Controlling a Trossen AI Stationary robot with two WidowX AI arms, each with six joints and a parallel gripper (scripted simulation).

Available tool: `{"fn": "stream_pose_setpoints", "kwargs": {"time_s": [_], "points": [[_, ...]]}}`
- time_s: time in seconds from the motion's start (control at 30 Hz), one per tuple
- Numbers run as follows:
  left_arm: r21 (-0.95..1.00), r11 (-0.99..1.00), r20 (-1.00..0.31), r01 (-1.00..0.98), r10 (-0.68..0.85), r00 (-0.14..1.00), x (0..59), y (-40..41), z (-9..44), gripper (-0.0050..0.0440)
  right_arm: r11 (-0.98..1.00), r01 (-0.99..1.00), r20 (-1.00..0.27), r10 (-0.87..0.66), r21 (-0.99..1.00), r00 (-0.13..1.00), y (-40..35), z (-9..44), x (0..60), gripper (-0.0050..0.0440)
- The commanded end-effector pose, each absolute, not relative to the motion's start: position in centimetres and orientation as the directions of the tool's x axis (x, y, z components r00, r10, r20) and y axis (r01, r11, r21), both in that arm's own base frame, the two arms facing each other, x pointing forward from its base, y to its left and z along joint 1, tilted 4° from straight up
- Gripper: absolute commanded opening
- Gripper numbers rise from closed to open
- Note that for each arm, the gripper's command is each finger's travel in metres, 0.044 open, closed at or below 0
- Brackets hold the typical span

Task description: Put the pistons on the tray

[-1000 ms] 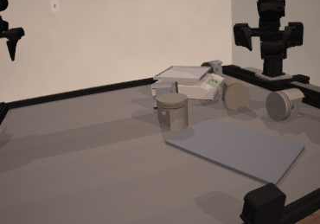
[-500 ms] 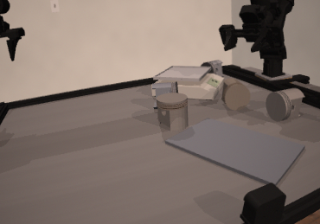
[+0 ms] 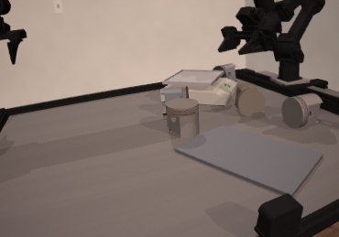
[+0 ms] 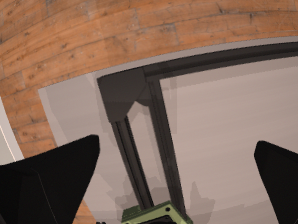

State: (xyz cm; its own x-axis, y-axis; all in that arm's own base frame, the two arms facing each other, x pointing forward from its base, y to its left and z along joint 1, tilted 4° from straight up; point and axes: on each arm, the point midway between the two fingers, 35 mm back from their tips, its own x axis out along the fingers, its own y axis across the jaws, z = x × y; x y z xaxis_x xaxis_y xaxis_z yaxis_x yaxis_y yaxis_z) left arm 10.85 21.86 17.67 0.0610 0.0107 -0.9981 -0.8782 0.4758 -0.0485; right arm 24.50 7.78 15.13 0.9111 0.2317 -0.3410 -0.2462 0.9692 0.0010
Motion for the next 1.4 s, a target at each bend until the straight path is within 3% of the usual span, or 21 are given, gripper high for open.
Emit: {"fn": "stream_pose_setpoints", "kwargs": {"time_s": [0.0, 0.73, 1.0, 1.37], "points": [[-0.053, 0.48, -0.998, -0.875, 0.006, 0.064, 10.9, 21.8, 17.7, 0.044, 0.986, -0.167, -0.343, 0.157, 0.0, 0.926, 5.8, 15.0, 25.0, 0.0378], [-0.053, 0.48, -0.998, -0.875, 0.006, 0.064, 10.9, 21.8, 17.7, 0.044, 0.981, 0.196, -0.343, -0.184, 0.0, 0.921, -4.1, 15.0, 25.4, 0.0378], [-0.053, 0.48, -0.998, -0.875, 0.006, 0.064, 10.9, 21.8, 17.7, 0.044, 0.981, 0.194, -0.488, -0.17, 0.0, 0.856, -5.3, 16.1, 26.9, 0.0378], [-0.053, 0.48, -0.998, -0.875, 0.006, 0.064, 10.9, 21.8, 17.7, 0.044, 0.981, 0.192, -0.72, -0.133, 0.0, 0.681, -5.4, 16.9, 27.4, 0.0378]]}}
